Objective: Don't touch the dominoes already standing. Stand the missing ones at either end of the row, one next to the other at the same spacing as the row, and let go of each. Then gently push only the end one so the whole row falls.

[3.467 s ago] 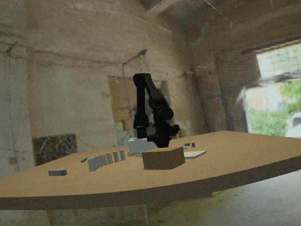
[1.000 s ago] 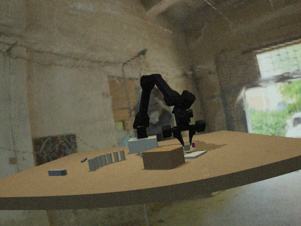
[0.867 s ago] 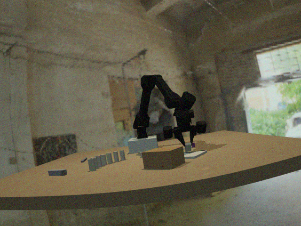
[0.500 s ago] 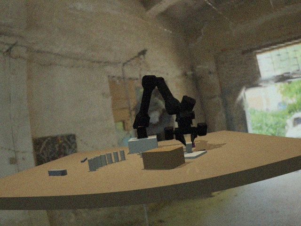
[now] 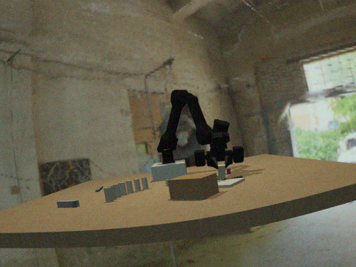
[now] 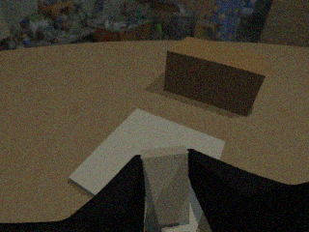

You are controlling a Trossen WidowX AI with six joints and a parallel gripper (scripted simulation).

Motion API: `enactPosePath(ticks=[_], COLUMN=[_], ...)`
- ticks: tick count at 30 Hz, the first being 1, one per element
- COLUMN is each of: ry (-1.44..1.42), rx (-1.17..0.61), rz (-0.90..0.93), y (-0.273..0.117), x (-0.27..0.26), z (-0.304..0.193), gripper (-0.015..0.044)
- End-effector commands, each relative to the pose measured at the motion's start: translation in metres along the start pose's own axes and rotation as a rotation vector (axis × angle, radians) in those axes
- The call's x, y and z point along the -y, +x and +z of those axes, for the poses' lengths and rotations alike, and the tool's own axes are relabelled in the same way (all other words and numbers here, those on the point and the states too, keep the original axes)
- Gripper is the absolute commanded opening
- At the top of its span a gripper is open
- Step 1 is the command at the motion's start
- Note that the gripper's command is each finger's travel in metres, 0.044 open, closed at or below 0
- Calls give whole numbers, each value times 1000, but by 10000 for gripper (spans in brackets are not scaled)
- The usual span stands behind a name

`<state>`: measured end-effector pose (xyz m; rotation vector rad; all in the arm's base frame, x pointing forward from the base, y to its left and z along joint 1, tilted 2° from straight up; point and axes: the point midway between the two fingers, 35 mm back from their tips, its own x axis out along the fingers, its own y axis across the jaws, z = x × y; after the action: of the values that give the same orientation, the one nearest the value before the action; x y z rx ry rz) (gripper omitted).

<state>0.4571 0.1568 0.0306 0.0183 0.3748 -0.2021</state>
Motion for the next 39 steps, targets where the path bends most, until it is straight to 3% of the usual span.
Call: enactPosePath(ticks=[1, 26, 39], ry=[-5, 96, 100], rx=[43, 324, 329], rz=[-22, -160, -164], y=[-6, -73, -75], x=[4, 46, 48], z=[-6, -17, -18], gripper=[107, 107, 107])
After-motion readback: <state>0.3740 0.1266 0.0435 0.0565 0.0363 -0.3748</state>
